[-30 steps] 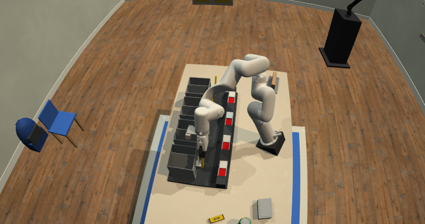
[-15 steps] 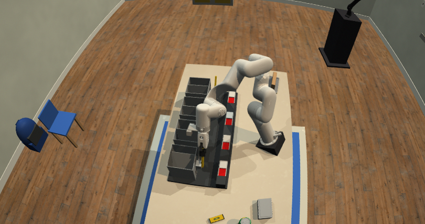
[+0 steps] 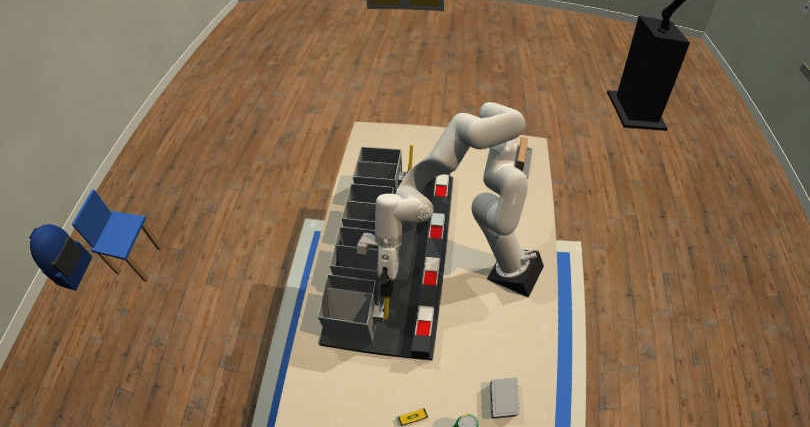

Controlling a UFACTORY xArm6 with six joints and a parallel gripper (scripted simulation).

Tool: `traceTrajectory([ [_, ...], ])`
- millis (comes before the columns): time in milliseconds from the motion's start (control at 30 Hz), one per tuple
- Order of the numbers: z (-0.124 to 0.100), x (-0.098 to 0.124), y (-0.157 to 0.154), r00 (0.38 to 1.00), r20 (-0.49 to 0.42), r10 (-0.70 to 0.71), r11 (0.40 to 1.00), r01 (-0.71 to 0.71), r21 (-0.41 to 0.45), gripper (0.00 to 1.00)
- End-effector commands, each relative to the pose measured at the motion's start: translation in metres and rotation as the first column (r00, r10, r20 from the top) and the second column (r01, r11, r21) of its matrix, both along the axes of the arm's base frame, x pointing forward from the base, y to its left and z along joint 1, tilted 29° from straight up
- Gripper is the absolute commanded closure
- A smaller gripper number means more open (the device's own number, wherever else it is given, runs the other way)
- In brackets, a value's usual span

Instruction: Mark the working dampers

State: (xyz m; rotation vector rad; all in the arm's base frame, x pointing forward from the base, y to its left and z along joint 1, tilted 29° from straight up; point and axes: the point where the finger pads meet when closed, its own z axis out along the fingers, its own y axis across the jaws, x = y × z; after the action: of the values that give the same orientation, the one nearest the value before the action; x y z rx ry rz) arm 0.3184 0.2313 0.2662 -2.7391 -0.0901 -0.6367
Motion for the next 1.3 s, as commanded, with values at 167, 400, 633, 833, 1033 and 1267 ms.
traceTrajectory([
  [167,0.0000,0.0009,-0.0036,1.000,0.002,0.022,0.999,-0.022,0.043,0.81],
  [400,-0.0007,0.0013,-0.0054,1.000,0.003,0.031,0.998,-0.031,0.062,0.81],
  [633,-0.0014,0.0016,-0.0074,0.999,0.004,0.040,0.996,-0.041,0.081,0.81],
  [833,-0.0018,0.0018,-0.0082,0.999,0.004,0.044,0.995,-0.044,0.088,0.81],
  [1033,-0.0021,0.0019,-0.0089,0.999,0.005,0.048,0.994,-0.048,0.095,0.81],
  [1267,-0.0022,0.0020,-0.0093,0.999,0.005,0.049,0.994,-0.050,0.099,0.81],
])
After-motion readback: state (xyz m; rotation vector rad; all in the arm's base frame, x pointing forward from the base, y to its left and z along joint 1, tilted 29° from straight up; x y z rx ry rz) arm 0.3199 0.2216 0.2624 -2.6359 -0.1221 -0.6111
